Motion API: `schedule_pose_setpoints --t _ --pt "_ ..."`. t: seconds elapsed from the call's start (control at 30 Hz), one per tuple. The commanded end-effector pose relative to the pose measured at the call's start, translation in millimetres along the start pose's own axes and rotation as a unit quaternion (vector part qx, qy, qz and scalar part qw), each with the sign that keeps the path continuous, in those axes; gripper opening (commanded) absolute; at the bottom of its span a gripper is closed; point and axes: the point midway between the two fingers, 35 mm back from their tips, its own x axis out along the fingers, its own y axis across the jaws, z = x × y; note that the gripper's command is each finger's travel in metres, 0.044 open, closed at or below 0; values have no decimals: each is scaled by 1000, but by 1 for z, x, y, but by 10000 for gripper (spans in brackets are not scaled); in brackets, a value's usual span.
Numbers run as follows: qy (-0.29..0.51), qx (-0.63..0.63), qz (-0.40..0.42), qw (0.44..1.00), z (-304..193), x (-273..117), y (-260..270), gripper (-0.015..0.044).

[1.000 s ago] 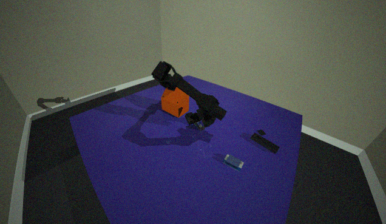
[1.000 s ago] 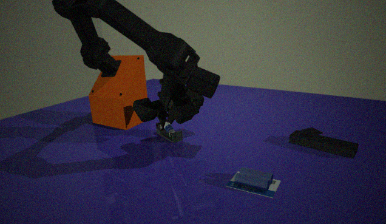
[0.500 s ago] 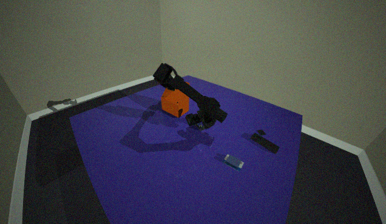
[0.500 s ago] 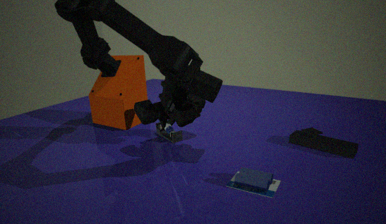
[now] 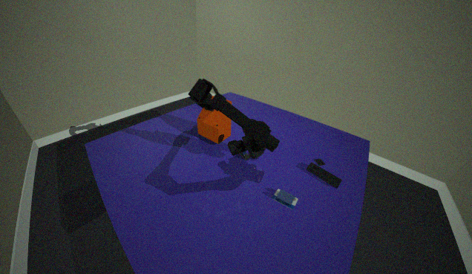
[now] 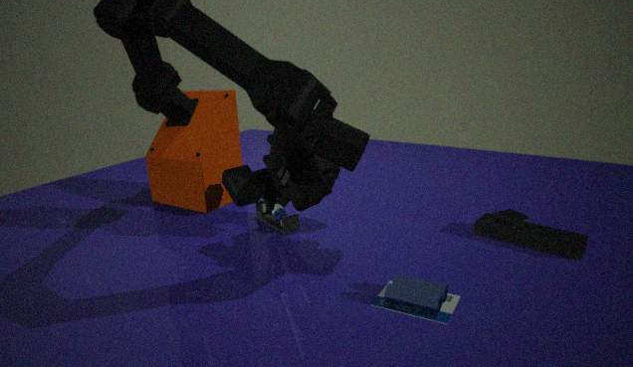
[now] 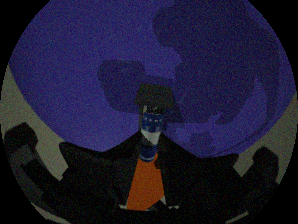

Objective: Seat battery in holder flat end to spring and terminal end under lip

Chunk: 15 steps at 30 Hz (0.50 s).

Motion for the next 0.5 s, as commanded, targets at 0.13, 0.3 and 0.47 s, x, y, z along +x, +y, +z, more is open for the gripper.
schedule_pose_setpoints --t 0.13,0.3,0.47 --pt "1 0 0 1000 7 -1 2 62" --pt "2 0 0 1000 10 -2 2 62" --pt "-1 0 1 1000 10 -2 2 62"
